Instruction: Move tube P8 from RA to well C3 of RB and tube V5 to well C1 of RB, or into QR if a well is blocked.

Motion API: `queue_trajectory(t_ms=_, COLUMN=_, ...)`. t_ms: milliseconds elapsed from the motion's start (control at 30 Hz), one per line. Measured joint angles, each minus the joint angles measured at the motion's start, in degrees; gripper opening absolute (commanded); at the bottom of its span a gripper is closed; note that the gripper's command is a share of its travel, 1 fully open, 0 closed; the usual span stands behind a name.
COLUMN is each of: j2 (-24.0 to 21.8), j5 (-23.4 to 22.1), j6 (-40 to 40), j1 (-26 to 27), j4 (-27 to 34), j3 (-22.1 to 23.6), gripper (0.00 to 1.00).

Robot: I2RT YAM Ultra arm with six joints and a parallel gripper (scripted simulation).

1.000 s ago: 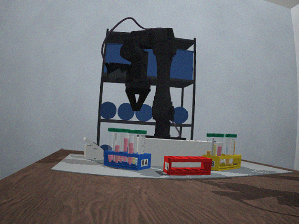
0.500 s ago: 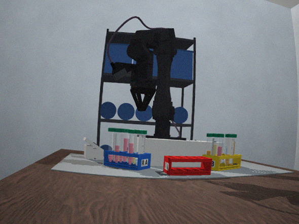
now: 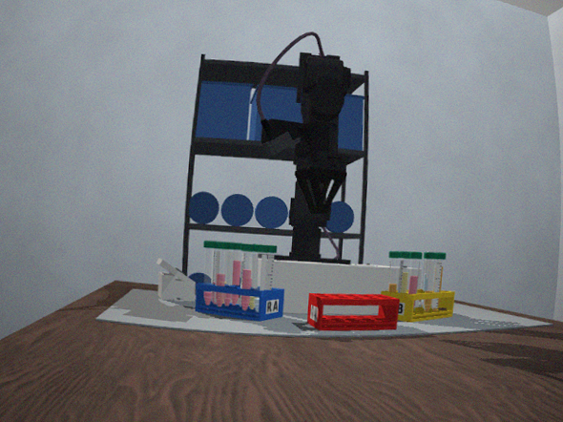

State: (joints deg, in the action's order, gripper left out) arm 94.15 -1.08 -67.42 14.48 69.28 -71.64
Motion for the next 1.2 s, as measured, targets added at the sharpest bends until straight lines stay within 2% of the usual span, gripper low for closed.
queue_trajectory(t_ms=167, j2=1.01, j5=-0.22, j6=-5.79, j1=-5.95, j4=-0.22, j3=-1.49, gripper=0.30)
queue_trajectory(t_ms=367, j2=2.05, j5=-0.24, j6=-9.46, j1=-7.85, j4=-0.17, j3=-2.47, gripper=0.30)
queue_trajectory(t_ms=667, j2=0.79, j5=0.09, j6=-3.37, j1=2.80, j4=0.02, j3=-0.68, gripper=0.30)
queue_trajectory(t_ms=900, j2=-0.13, j5=0.26, j6=2.14, j1=7.69, j4=0.26, j3=-0.11, gripper=0.30)
queue_trajectory(t_ms=1200, j2=-0.20, j5=0.46, j6=11.10, j1=17.62, j4=0.39, j3=0.07, gripper=0.30)
